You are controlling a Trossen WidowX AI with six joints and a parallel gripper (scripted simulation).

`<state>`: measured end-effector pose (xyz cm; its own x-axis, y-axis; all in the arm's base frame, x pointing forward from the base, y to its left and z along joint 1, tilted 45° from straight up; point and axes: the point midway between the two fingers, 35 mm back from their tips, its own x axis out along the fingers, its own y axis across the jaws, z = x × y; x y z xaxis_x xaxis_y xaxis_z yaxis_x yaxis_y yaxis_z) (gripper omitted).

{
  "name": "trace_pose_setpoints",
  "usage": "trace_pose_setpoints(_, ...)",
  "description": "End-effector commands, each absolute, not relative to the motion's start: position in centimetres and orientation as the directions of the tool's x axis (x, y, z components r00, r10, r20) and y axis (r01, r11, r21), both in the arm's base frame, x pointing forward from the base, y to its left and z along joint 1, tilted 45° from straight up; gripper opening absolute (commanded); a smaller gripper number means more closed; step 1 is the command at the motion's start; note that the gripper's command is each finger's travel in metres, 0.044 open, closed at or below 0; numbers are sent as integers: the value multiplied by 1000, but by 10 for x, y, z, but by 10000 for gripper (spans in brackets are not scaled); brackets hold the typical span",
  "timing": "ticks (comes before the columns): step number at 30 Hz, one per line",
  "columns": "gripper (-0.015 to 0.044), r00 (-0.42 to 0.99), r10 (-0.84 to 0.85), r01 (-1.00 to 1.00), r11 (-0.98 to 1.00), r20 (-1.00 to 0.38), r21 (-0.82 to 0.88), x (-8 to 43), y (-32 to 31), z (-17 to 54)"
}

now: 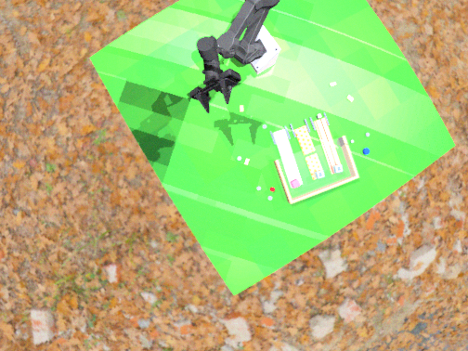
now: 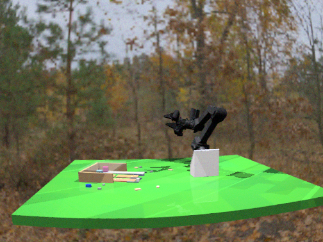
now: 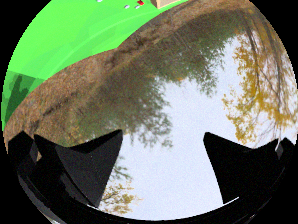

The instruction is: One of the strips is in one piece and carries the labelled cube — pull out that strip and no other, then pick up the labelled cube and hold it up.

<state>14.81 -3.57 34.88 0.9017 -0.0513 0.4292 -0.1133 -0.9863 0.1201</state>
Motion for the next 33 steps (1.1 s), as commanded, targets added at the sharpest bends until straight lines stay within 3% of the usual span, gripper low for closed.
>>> trace_pose_setpoints(1,400,901,-53,-107,-989,431,103,149,-37,349)
trace_pose_setpoints(7,400,892,-117,96,-895,437,-435,175,-67,352)
trace_pose_setpoints(11,400,913,-169,186,-639,372,-747,206,-81,340)
trace_pose_setpoints(15,400,943,-209,189,-308,260,-933,241,-85,317)
trace_pose_setpoints(19,400,967,-228,123,20,115,-992,277,-74,285)
trace_pose_setpoints(24,400,968,-236,8,348,-79,-938,311,-44,240)
trace_pose_setpoints(33,400,900,-275,-82,655,-338,-751,331,38,159)
